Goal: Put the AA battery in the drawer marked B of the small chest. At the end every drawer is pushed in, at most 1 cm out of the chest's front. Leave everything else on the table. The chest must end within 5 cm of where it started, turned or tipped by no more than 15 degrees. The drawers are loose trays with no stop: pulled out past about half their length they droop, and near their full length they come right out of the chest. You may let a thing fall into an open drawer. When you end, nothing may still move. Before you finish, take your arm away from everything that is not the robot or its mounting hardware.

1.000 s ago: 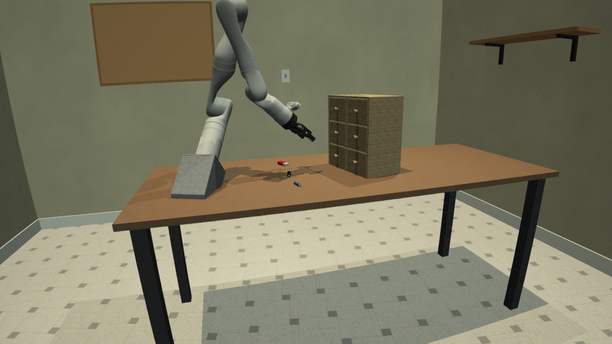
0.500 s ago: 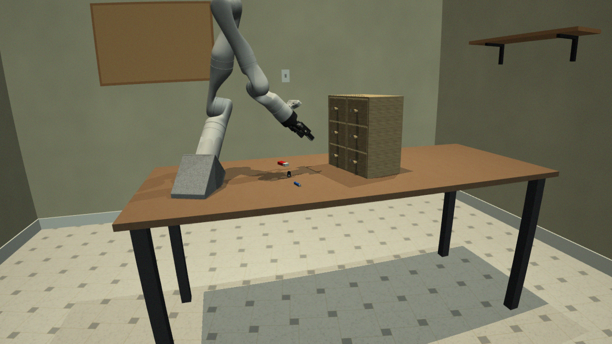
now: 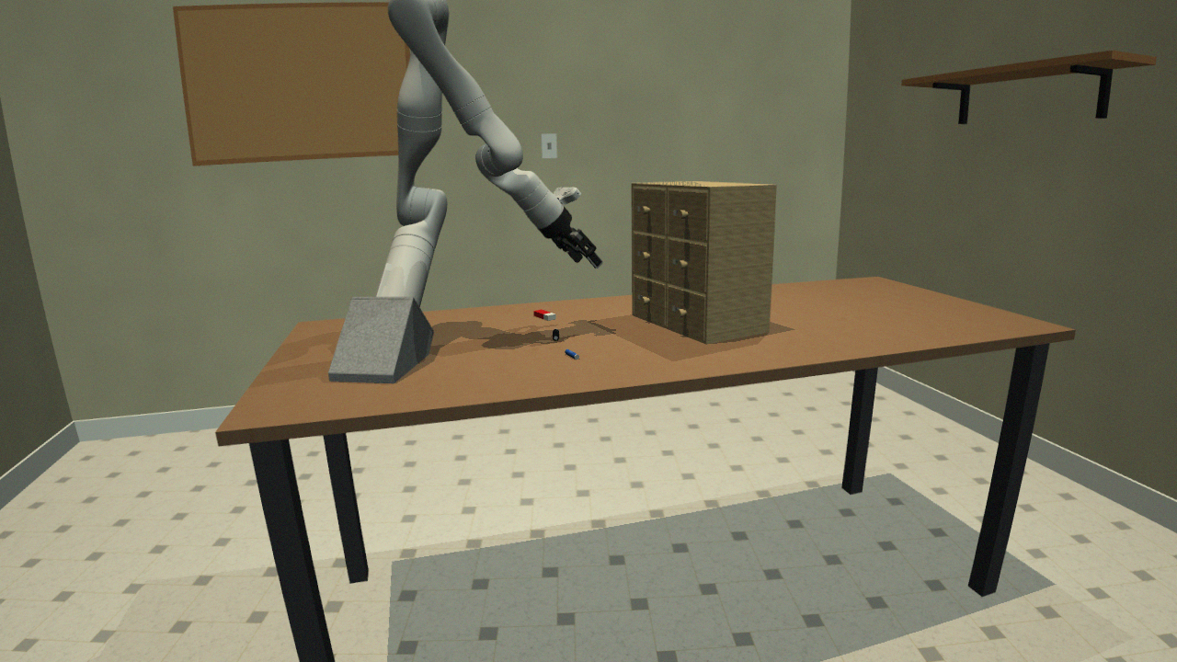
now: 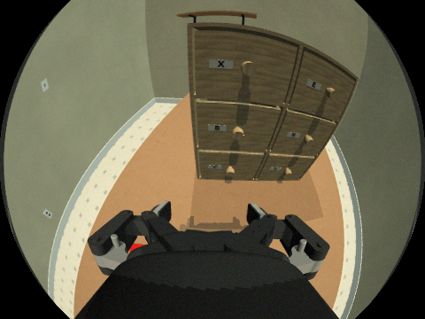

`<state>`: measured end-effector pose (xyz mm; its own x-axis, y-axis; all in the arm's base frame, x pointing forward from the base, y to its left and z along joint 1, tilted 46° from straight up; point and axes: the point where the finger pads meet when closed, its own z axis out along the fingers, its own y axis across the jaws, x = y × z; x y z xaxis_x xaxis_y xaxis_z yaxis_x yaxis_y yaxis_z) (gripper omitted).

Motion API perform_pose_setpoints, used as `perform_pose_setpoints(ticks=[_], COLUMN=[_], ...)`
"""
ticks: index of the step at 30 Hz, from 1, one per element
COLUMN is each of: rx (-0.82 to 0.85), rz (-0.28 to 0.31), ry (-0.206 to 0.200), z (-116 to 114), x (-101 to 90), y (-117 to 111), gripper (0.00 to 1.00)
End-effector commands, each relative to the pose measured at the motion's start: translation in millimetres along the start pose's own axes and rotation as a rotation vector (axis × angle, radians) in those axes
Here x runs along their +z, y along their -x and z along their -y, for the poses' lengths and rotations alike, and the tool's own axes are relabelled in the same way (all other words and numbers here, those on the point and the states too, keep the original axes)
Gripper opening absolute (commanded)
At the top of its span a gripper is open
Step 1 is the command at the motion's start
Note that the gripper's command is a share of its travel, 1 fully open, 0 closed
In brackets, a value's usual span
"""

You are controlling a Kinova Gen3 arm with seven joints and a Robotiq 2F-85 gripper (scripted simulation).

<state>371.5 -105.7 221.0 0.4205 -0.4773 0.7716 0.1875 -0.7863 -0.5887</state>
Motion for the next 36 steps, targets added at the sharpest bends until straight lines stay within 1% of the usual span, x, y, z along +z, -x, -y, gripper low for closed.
perform_pose_setpoints(ticks=[1,11,13,28,30,36], rx=[0.003,0.004,0.004,0.007,0.007,0.008], rz=[0.000,0.065,0.065,0.187,0.187,0.243], ry=[0.005,0.006,0.006,0.008,0.008,0.009], z=[-4,-3,-3,-3,-3,-3], x=[-4.9,-14.4,-14.4,-31.7,-31.7,-39.7], y=[-4,-5,-5,-5,-5,-6], gripper=[1.00,1.00,1.00,1.00,1.00,1.00])
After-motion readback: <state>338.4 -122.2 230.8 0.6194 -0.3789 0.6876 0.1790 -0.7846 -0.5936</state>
